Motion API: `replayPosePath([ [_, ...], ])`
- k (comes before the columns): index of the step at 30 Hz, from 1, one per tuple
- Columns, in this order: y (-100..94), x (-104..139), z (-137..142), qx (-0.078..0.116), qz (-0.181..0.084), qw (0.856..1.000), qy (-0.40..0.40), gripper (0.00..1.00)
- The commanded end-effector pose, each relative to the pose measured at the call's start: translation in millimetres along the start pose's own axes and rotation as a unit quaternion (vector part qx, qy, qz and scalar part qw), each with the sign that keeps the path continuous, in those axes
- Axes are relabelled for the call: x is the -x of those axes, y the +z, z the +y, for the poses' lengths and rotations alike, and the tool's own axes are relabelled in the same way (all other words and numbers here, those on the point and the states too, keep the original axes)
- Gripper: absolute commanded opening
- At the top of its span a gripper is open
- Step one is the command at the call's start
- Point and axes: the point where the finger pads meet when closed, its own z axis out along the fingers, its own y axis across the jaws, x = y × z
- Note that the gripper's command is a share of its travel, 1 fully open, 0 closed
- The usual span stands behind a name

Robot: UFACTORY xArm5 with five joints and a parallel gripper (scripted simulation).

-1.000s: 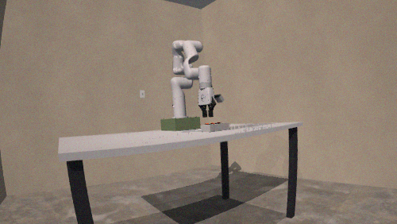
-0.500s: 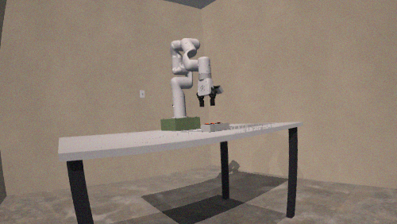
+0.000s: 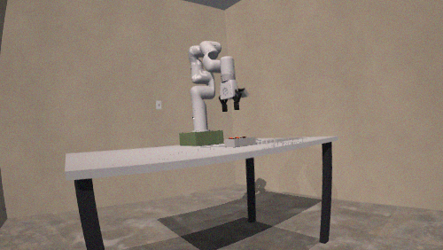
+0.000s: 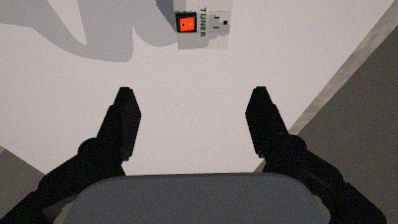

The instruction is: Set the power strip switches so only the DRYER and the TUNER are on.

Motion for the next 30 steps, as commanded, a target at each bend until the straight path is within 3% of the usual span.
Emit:
replayPosePath([
  [1, -1.9, 0.3, 1.5, 0.002, -0.001, 1.000, 0.000, 1.00],
  [30, -1.9, 0.3, 1.5, 0.002, -0.001, 1.000, 0.000, 1.00],
])
